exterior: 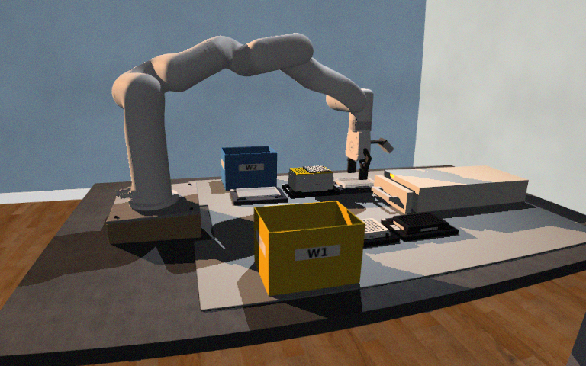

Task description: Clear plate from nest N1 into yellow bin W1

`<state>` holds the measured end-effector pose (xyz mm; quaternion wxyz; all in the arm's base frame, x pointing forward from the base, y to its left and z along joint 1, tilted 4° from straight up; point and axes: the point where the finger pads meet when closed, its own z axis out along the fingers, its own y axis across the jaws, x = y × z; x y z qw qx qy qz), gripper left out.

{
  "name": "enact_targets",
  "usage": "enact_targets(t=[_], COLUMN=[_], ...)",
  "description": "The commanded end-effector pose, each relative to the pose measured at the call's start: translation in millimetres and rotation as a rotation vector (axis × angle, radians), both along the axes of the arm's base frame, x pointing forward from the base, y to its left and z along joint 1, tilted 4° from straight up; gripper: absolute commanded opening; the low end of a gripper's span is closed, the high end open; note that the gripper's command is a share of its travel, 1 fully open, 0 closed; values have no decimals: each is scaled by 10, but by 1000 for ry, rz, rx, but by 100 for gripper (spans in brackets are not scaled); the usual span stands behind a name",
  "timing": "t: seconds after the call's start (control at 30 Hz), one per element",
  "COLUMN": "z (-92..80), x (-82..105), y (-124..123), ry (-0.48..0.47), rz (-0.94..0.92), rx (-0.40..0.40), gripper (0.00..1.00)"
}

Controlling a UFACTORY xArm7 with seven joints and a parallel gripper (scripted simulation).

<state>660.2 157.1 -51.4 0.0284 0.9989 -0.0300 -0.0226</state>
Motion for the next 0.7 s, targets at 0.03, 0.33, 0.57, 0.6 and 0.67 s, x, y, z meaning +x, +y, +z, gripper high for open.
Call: enact_targets(t=[0.03, 0.33, 0.57, 0.6, 0.67], z=[20, -33, -73, -79, -93], x=[17, 15, 13, 13, 12], y=[5, 2, 0, 0, -1], ry=[-5, -5, -5, -5, -5], rz=[0, 0, 0, 0, 0], rx=[1, 1, 1, 1, 1], gripper=[100, 100, 100, 100, 100])
